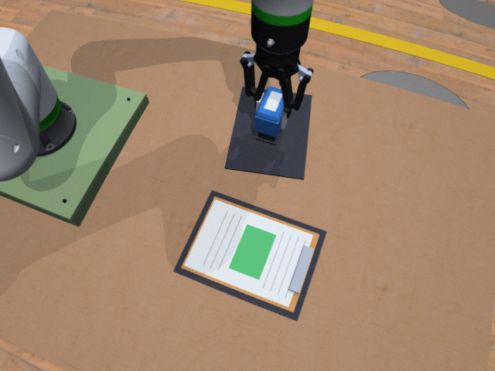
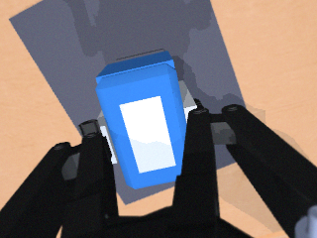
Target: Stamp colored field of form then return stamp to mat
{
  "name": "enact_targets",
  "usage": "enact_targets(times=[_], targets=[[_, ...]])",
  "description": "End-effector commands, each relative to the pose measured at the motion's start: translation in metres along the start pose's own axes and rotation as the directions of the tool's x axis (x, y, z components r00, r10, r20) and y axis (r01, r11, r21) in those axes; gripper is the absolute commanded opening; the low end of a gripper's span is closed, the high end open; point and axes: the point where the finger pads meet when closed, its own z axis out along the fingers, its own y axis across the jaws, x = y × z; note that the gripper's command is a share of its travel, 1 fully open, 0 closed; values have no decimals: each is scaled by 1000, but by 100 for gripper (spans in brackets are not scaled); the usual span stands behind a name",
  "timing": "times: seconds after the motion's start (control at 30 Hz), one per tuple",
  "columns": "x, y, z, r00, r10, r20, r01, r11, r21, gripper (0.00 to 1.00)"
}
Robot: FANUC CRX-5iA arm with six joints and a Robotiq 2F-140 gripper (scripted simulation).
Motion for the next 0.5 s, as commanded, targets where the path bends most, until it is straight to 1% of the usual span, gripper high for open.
enact_targets(times=[0.0,0.13,0.33,0.4,0.47], targets=[[0,0,0,1000,0,0,0,1000,0,20],[0,0,-5,1000,0,0,0,1000,0,20],[0,0,-32,1000,0,0,0,1000,0,20],[0,0,-32,1000,0,0,0,1000,0,20],[0,0,-38,1000,0,0,0,1000,0,20]])
